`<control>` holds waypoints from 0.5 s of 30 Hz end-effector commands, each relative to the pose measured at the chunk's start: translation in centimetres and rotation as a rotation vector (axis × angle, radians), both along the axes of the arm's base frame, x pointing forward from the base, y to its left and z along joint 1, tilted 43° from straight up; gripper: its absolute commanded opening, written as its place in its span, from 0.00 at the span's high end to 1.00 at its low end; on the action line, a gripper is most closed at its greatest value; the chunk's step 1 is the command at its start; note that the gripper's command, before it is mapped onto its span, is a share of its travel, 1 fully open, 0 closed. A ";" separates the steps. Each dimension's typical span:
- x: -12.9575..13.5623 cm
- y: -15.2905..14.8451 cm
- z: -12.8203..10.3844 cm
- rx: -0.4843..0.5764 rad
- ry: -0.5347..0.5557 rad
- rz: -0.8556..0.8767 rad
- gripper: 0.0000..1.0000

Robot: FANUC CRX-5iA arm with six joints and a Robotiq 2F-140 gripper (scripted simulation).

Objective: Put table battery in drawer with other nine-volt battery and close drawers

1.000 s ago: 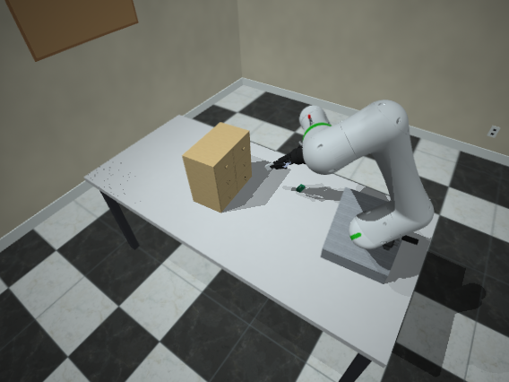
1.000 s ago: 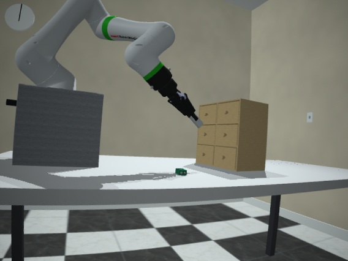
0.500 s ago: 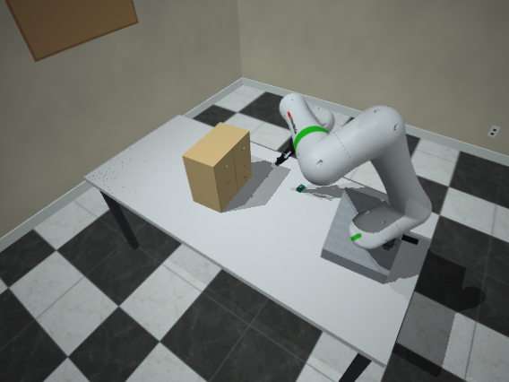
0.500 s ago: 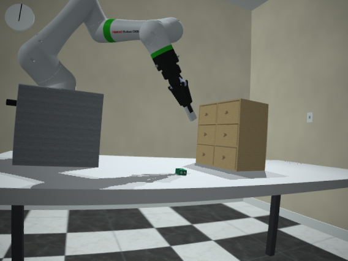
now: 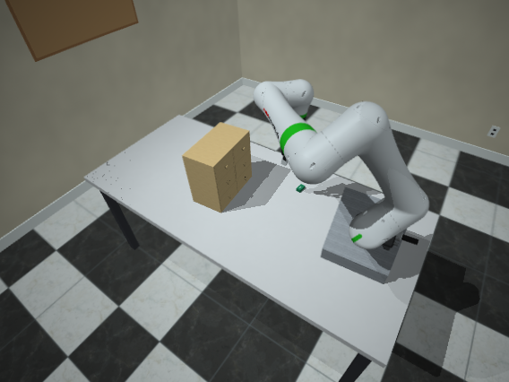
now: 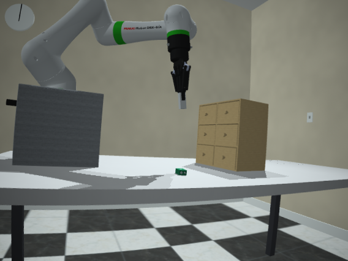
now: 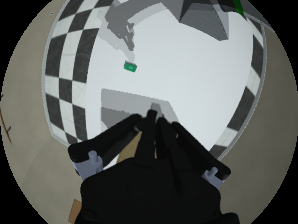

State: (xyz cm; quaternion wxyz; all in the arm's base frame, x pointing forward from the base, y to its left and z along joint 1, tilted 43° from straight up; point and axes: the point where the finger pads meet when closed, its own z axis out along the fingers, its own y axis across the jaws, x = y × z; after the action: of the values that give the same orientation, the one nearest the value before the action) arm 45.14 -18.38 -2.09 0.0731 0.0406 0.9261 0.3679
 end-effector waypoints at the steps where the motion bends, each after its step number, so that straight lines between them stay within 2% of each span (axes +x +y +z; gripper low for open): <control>1: -0.8 -0.6 0.6 0.001 0.061 0.057 1.00; 15: -1.4 -0.9 1.0 0.002 0.103 0.097 1.00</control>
State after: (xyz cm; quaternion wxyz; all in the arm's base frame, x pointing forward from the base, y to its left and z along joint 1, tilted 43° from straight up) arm 43.73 -19.29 -1.07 0.0075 0.0148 0.9292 0.3691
